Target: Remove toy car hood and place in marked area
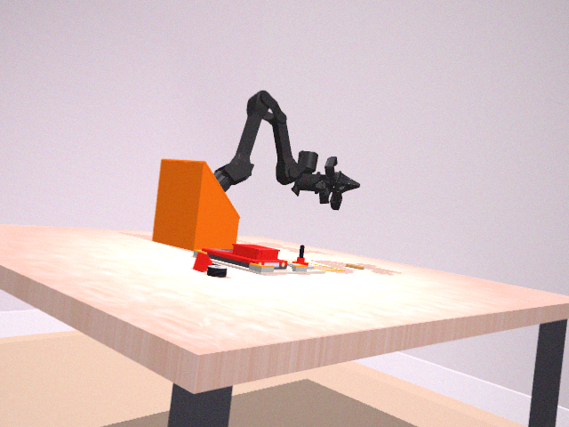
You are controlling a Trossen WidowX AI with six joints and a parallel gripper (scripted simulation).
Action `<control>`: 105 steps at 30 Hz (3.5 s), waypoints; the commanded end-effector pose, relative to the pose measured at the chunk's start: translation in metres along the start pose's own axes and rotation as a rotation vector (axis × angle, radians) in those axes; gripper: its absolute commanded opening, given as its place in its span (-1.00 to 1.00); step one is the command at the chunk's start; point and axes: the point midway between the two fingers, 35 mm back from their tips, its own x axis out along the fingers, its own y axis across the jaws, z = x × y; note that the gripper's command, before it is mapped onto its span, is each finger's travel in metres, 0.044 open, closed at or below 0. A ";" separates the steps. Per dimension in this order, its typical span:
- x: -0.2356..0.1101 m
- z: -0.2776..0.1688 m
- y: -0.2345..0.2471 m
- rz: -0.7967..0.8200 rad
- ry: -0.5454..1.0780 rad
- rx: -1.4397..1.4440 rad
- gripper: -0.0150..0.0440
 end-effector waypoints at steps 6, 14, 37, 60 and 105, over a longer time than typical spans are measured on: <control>0.026 0.028 -0.003 -0.024 -0.064 -0.319 0.04; 0.085 0.131 0.027 -0.203 -0.323 -1.108 0.75; 0.013 0.387 0.225 -1.634 -0.584 -1.778 1.00; -0.099 0.423 0.287 -1.813 0.320 -1.473 1.00; -0.099 0.448 0.263 -1.812 0.320 -1.473 1.00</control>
